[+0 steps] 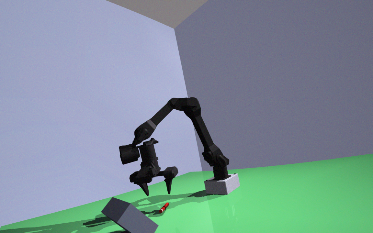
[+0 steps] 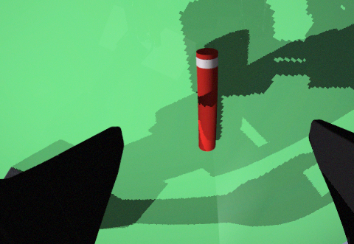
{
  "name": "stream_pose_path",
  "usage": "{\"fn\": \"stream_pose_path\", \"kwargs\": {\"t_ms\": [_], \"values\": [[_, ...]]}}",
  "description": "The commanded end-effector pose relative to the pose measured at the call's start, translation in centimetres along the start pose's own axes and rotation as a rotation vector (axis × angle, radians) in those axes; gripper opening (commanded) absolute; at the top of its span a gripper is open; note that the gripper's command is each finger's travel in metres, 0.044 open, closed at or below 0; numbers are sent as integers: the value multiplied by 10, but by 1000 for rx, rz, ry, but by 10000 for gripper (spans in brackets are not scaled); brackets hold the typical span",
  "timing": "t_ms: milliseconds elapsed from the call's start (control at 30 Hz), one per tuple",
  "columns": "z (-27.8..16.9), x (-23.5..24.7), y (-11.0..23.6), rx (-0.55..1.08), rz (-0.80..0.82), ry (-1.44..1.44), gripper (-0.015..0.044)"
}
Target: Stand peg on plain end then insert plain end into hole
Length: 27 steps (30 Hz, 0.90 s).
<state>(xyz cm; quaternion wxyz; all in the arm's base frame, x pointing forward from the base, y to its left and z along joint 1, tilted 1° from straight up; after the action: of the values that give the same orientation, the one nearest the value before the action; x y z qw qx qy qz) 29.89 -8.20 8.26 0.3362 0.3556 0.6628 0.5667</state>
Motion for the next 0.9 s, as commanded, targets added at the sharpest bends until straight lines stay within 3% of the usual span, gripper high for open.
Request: {"fn": "stream_pose_path", "kwargs": {"t_ms": [0,867], "values": [[1,0,-9,10,6,-3,440],[7,2,-51,10,6,-3,440]]}}
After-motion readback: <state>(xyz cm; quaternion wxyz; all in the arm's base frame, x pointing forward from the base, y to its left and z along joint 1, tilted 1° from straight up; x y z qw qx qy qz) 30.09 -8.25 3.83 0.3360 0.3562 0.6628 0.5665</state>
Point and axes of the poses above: the point midway between the two fingers, 35 mm back from their tips, its own y axis back along the fingers, its own x axis across the jaws, z = x × y, the point moved 3 cm from there along y, back along the fingers, and after that the axes turned 5 degrees about -y, right-handed, at the moved point
